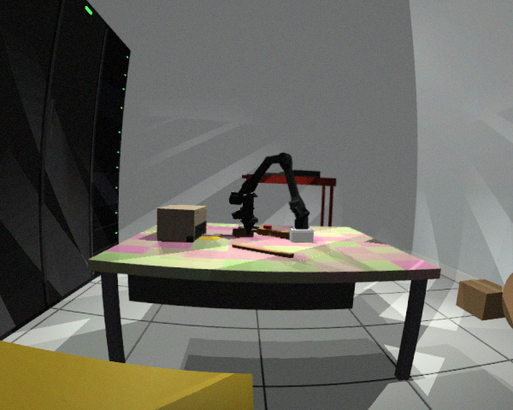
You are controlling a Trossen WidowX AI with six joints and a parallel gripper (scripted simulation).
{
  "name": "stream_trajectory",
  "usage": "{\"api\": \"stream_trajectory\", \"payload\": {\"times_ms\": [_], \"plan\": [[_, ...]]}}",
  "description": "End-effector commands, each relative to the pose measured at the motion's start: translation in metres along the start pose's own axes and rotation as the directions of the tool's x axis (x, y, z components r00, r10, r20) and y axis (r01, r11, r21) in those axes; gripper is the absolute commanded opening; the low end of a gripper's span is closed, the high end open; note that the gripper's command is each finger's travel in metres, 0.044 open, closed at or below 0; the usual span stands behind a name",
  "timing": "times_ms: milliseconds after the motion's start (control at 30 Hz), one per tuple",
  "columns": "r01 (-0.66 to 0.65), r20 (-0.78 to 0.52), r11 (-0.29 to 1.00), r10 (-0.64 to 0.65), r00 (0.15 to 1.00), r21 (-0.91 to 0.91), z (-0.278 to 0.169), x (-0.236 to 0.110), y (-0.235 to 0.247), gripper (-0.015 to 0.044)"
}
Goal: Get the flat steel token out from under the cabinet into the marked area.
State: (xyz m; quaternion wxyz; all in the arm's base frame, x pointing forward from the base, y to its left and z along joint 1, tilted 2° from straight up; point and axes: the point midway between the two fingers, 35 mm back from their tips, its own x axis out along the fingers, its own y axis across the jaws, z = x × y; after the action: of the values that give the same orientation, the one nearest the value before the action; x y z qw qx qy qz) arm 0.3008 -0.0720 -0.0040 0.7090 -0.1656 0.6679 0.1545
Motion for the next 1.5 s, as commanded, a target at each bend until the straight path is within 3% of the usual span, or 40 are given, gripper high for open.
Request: {"api": "stream_trajectory", "payload": {"times_ms": [0, 1467], "plan": [[0.002, 0.004, 1.0, -0.002, 1.0, 0.0, 0.009, 0.0, 0.0, 0.0], [0.002, 0.009, 1.0, -0.002, 1.0, 0.0, 0.064, -0.002, -0.002, 0.0]]}}
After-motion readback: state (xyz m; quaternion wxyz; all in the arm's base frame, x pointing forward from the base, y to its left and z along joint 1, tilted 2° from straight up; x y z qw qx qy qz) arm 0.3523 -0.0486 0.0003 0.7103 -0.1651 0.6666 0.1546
